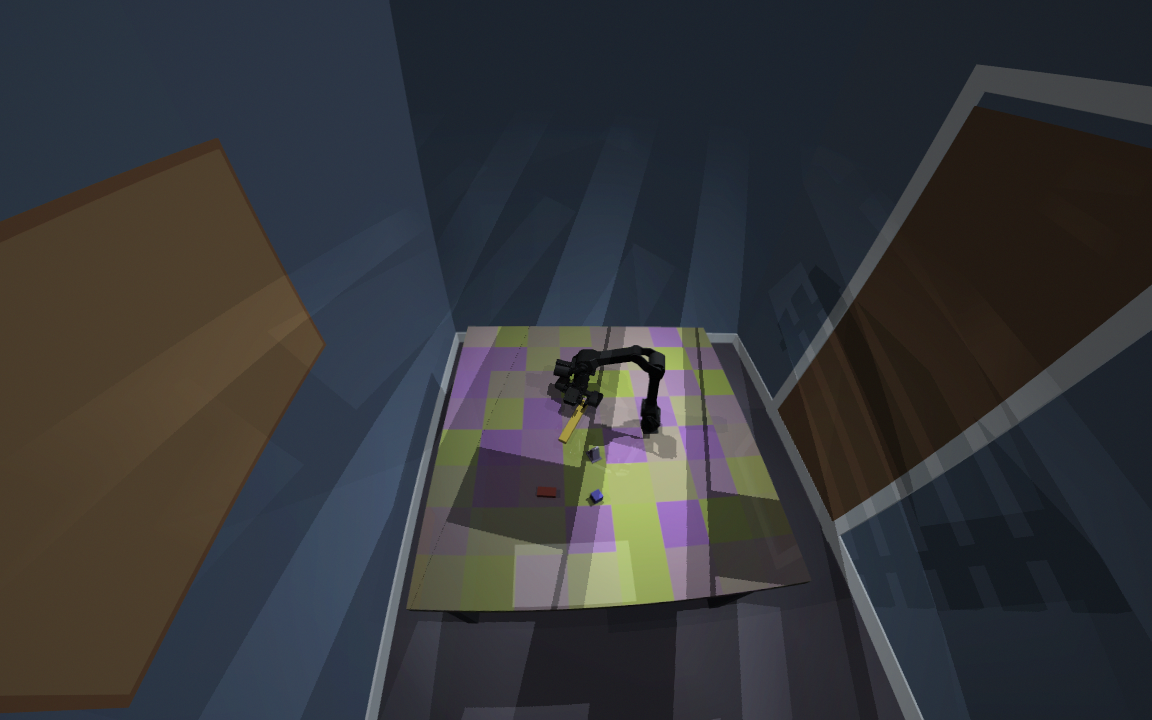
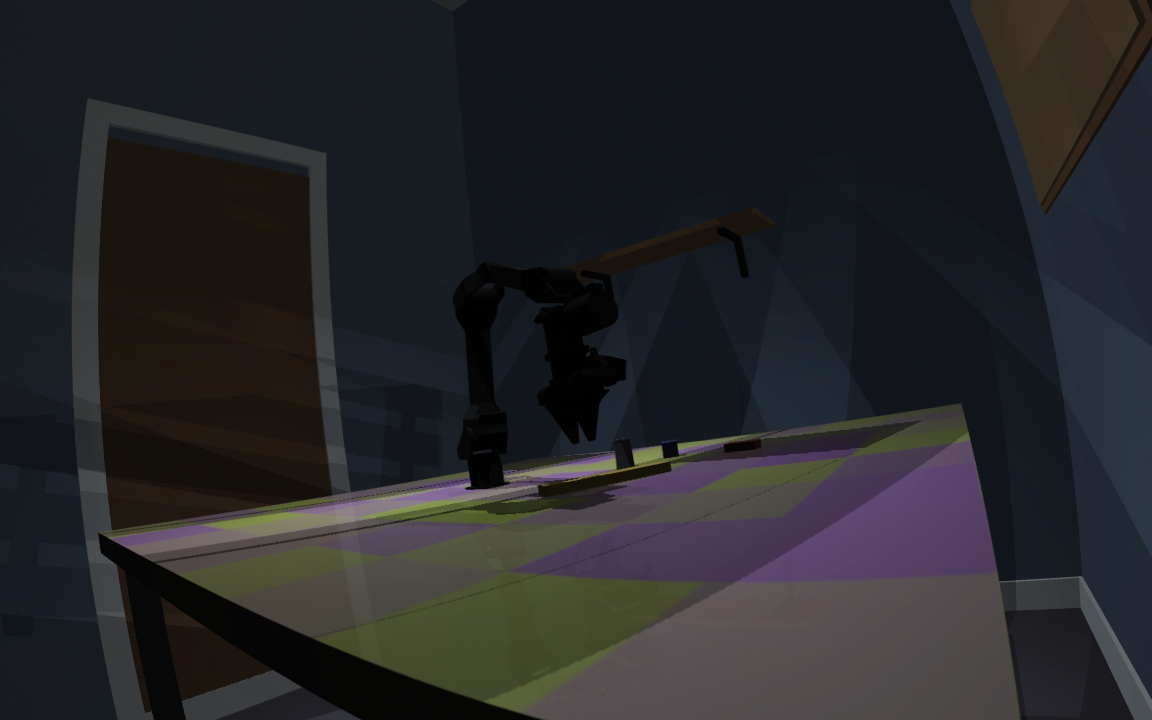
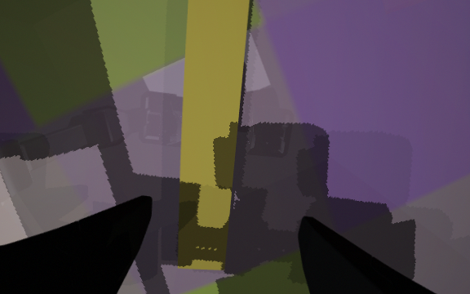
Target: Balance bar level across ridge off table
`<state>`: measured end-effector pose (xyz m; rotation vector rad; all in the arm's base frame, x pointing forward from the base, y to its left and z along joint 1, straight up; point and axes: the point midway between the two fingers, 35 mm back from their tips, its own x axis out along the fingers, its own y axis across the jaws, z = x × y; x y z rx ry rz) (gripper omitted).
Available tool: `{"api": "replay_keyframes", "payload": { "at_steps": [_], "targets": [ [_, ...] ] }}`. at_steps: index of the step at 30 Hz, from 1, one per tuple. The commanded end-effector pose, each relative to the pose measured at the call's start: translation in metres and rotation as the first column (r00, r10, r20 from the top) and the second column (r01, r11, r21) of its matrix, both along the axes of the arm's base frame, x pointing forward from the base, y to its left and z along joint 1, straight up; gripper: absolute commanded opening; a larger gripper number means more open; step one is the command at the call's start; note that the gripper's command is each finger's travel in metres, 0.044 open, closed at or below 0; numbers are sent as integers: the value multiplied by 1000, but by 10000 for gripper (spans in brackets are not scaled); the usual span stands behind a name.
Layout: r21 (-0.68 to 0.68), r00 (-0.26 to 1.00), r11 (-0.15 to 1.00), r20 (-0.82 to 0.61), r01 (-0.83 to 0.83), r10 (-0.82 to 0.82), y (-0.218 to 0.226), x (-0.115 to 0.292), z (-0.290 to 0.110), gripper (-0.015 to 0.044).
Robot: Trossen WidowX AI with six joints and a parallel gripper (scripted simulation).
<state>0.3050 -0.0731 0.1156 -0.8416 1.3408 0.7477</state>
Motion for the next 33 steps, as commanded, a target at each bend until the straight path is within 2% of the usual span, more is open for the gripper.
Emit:
{"api": "replay_keyframes", "payload": {
  "at_steps": [1, 6, 14, 33],
  "targets": [
    [6, 997, 999, -61, -52, 53, 13, -3, 5, 315],
    [5, 997, 999, -61, -52, 53, 13, -3, 1, 315],
    [6, 997, 999, -61, -52, 53, 13, -2, -39, 315],
    [6, 997, 999, -61, -52, 53, 12, -1, -60, 315]
  ]
}}
